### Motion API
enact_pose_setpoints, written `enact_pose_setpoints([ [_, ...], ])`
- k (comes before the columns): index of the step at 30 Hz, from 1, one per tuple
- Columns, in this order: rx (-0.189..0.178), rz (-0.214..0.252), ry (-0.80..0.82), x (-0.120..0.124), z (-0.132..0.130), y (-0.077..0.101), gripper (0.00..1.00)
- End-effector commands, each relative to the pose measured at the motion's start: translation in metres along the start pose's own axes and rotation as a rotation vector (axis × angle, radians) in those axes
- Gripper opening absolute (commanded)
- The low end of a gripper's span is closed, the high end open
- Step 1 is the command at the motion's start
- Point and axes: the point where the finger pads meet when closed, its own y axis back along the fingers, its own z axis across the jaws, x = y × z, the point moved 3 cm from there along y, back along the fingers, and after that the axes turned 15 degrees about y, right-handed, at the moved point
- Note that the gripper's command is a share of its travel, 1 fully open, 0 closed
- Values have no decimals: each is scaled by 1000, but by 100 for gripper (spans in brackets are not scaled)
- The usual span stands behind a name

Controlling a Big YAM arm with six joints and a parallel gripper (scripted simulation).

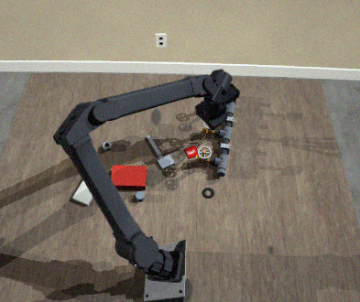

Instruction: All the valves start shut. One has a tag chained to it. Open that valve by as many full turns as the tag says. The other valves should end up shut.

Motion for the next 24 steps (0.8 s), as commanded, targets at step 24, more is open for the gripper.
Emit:
enact_pose_setpoints([
  [24, 9, -17, 1375, -10, 7, 5, 0],
])
